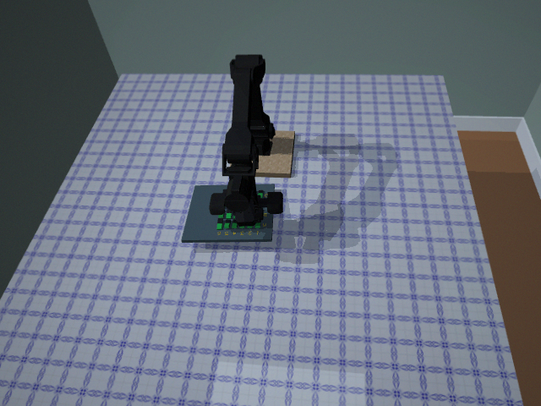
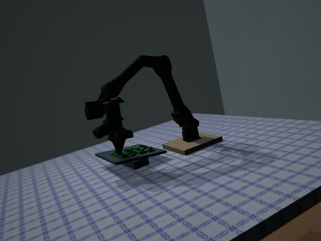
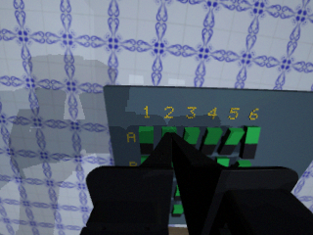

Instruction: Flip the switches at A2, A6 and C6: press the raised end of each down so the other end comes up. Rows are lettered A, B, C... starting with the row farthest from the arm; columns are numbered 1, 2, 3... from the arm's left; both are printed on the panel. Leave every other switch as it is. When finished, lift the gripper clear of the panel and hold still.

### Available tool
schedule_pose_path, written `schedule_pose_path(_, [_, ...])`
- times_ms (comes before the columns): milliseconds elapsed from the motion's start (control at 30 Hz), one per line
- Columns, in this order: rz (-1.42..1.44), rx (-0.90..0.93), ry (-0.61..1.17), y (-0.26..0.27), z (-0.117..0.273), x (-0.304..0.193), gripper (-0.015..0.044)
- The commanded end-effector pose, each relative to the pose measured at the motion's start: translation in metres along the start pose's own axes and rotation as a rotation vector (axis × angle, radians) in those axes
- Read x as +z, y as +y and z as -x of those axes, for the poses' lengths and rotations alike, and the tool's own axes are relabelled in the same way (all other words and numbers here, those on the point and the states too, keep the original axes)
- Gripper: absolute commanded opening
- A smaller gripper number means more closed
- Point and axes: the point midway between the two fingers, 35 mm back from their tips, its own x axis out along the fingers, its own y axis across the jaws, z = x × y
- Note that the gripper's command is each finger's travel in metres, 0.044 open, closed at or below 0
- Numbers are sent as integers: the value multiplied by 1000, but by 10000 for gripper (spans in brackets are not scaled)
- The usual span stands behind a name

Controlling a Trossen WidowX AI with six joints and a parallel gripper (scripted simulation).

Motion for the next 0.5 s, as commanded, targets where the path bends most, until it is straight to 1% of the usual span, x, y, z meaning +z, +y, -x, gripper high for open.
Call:
schedule_pose_path(0, [-6, 3, 0, 1, -1, 0, 0])
schedule_pose_path(467, [-6, 3, 0, 1, -3, 0, 0])
